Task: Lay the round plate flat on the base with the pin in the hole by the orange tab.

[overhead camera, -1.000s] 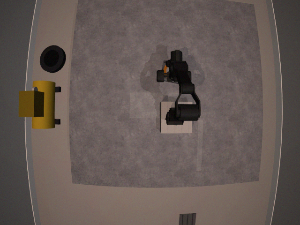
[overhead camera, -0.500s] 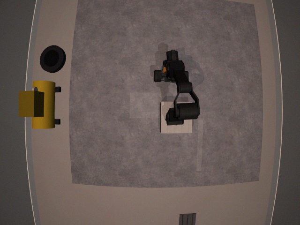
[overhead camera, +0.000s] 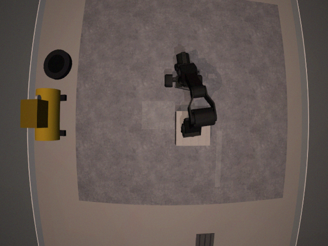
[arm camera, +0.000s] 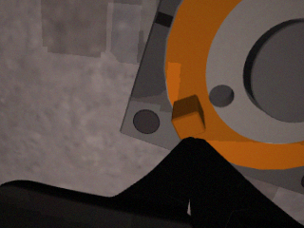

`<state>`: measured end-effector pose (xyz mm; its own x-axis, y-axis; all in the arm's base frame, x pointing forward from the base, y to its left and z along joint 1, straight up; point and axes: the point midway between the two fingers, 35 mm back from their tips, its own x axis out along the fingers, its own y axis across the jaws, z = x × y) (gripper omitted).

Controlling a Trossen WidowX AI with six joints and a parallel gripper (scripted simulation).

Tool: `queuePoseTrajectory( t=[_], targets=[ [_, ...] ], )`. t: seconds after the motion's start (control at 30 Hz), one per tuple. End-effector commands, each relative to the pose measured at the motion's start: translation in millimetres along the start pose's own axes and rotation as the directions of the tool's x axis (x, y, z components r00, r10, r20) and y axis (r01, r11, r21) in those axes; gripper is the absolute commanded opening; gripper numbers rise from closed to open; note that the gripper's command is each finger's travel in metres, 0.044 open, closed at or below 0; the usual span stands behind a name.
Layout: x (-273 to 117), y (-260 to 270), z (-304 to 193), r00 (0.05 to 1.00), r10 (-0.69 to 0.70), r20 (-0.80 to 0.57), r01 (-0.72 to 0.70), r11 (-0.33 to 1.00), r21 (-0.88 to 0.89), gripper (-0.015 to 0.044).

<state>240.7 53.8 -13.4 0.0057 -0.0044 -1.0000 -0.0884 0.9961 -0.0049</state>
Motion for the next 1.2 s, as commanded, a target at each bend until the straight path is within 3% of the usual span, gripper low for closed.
queuePoseTrajectory(
  t=[0.0, 1.17],
  targets=[
    [-0.6, 5.0, 6.9, 1.0, 0.005, 0.006, -0.005, 1.0, 0.002, 0.0],
    [-5.3, 16.9, 35.5, 1.0, 0.006, 0.008, -0.006, 1.0, 0.002, 0.0]
  ],
)
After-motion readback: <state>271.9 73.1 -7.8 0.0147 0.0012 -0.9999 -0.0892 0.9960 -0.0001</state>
